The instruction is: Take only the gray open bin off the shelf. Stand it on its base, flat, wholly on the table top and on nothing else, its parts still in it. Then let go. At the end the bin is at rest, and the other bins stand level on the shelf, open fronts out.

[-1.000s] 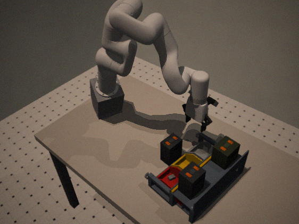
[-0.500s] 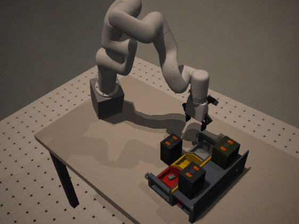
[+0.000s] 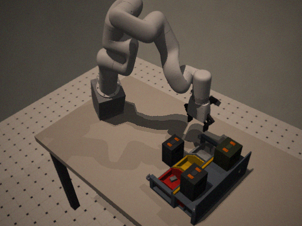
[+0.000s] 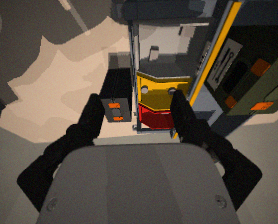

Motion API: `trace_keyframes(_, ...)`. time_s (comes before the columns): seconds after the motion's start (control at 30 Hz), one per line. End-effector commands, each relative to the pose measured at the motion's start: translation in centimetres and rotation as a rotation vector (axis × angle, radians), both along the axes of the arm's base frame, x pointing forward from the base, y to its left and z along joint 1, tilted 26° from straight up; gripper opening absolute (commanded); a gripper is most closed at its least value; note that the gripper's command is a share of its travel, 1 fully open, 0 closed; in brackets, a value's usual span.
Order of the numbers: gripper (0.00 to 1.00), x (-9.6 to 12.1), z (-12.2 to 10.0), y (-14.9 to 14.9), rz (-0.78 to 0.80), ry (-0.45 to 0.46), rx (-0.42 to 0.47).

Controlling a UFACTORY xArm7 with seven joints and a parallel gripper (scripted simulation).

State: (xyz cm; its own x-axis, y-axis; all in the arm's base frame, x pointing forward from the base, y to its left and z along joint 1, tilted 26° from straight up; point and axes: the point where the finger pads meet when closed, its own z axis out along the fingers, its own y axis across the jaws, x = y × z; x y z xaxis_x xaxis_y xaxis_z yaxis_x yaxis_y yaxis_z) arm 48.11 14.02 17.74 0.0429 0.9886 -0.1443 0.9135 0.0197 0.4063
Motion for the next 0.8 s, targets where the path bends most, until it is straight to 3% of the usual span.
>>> trace_keyframes(0.0,1.0,0.1,0.1,0.1,0.001,-0.003,0.001)
trace_keyframes(0.7,1.0,0.0,0.2,0.1,0.001,-0.003,0.001)
trace_keyframes(0.77,1.0,0.9,-1.7,-0.2,0.001,-0.003,0.001)
